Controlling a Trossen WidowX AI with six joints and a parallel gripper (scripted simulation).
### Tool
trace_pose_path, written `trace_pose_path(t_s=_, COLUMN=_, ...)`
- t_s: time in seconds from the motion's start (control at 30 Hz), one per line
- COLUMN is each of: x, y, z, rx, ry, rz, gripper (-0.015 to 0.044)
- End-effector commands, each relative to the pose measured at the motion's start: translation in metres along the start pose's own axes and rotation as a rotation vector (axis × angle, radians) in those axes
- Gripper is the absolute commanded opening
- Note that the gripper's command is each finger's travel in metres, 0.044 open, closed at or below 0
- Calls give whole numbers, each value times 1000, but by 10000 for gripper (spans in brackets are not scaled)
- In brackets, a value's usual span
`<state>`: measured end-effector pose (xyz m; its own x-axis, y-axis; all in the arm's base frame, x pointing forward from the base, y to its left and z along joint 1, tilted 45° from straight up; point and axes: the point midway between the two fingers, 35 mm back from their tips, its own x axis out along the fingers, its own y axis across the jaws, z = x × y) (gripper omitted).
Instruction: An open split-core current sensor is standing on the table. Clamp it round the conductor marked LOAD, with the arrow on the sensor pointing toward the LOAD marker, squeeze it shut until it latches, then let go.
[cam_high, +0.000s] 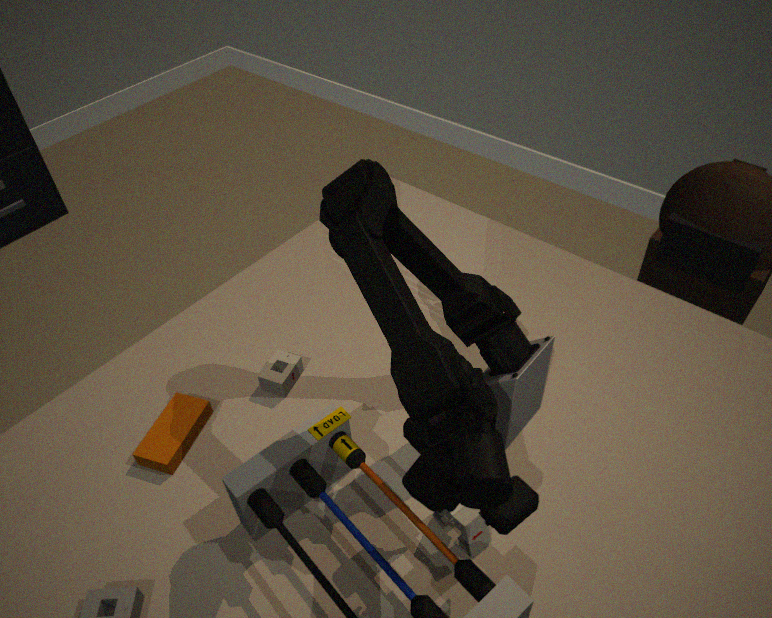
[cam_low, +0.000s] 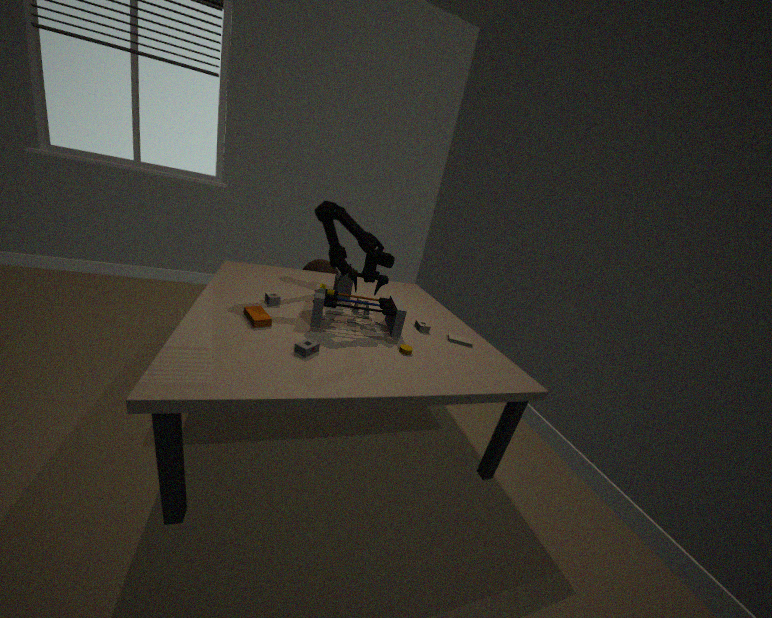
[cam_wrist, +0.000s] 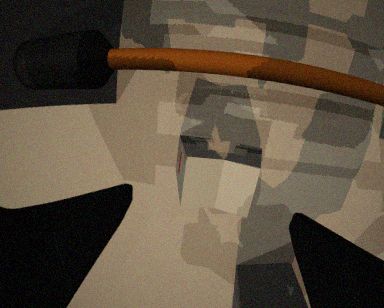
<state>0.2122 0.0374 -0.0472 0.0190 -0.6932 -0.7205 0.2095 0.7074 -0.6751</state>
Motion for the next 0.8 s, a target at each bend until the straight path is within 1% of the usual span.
trace_pose_path(t_s=0.0, x=9, y=-1, z=-1, rx=-7, ry=2, rz=-7, gripper=440)
trace_pose_path(t_s=0.7, x=39, y=-3, z=-3, rx=-7, ry=1, rz=-11, gripper=440)
trace_pose_path(t_s=0.77, x=35, y=-2, z=-1, rx=1, ry=1, rz=-5, gripper=387)
